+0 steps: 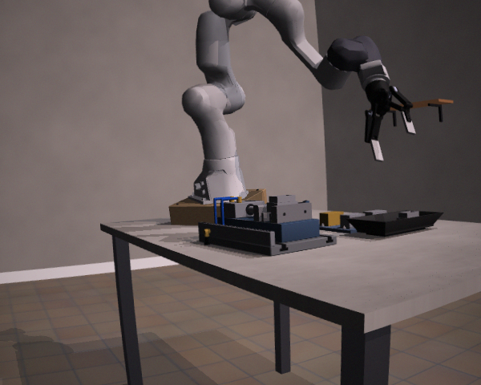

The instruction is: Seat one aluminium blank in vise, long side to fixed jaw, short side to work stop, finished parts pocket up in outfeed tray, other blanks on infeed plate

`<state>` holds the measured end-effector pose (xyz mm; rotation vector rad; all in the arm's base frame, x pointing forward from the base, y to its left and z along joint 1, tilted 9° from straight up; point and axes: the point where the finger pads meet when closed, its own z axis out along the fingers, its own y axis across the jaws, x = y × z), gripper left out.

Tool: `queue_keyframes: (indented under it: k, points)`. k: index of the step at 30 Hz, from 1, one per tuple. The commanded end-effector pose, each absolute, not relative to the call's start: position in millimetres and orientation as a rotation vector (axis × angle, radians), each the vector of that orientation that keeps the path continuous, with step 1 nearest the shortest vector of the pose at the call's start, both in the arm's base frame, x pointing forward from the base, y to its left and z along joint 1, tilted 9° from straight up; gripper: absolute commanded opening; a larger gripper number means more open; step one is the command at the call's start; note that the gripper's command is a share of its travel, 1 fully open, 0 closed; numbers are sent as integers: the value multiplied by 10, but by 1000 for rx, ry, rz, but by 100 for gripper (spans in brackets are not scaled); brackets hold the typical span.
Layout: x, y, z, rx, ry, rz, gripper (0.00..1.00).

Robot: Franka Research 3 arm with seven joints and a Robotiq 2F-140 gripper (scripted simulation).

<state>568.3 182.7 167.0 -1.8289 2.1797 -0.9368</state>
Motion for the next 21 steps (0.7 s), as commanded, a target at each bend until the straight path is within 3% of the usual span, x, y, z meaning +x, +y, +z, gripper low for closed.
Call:
queue_keyframes:
  k: [1, 21]
  points:
    - [5588, 1832, 1632, -1980, 2163, -899, 100]
    - [4873, 2308, 1393, -2138, 2287, -459, 100]
